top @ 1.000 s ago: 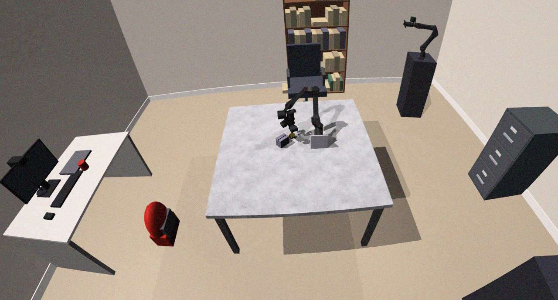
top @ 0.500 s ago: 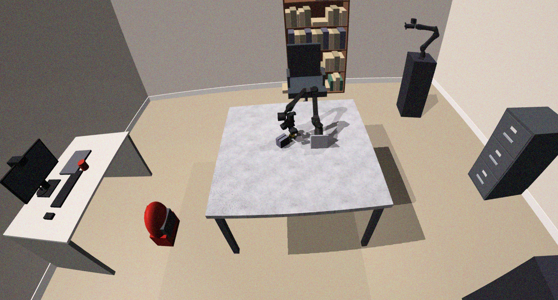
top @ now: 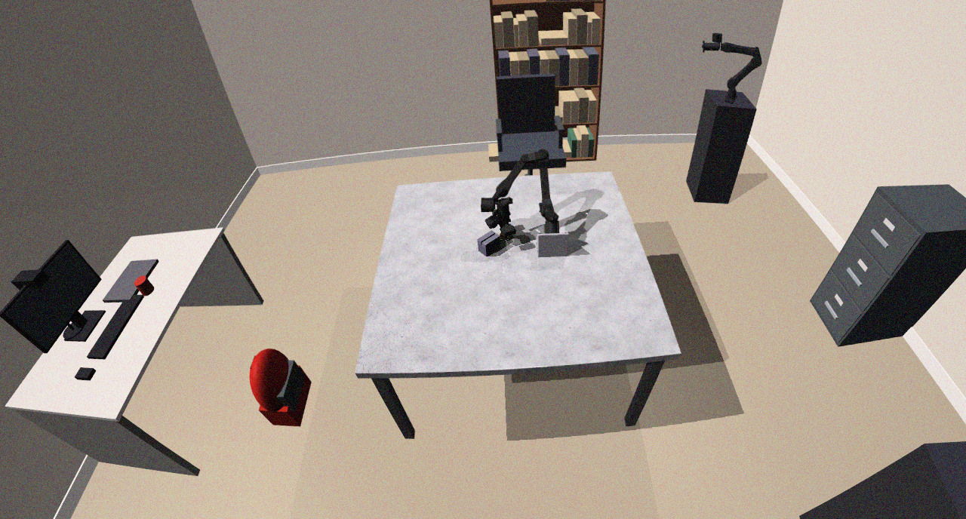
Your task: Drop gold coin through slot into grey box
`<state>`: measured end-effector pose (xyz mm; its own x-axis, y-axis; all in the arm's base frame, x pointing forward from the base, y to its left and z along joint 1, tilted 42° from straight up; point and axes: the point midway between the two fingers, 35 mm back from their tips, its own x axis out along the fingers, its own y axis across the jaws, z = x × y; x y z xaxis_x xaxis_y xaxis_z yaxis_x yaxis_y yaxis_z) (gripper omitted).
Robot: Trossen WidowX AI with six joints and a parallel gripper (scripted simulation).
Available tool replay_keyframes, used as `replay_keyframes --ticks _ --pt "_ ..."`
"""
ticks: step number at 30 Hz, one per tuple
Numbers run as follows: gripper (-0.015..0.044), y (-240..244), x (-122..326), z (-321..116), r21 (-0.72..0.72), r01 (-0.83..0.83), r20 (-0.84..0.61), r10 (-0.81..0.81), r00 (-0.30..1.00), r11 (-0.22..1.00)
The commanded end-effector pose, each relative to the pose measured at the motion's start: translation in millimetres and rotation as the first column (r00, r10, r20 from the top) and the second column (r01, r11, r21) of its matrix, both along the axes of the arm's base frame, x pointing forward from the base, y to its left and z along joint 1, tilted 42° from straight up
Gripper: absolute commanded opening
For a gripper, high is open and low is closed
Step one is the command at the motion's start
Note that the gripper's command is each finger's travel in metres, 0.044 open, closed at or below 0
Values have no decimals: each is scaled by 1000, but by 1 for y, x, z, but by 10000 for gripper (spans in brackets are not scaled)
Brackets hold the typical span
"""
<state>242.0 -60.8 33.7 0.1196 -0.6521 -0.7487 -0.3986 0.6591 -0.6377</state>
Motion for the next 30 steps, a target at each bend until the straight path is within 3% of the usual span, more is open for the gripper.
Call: replay_keyframes --ticks 1,6,12,30 --pt "161 -6 -2 -6 -8 -1 -10 1 1000 1000" --pt "161 -10 -2 -9 -10 -1 -10 1 1000 1000" --pt "3 -10 -2 -9 -10 -1 -10 1 1000 1000" --pt "0 -1 -1 -2 -5 -1 -9 1 1000 1000"
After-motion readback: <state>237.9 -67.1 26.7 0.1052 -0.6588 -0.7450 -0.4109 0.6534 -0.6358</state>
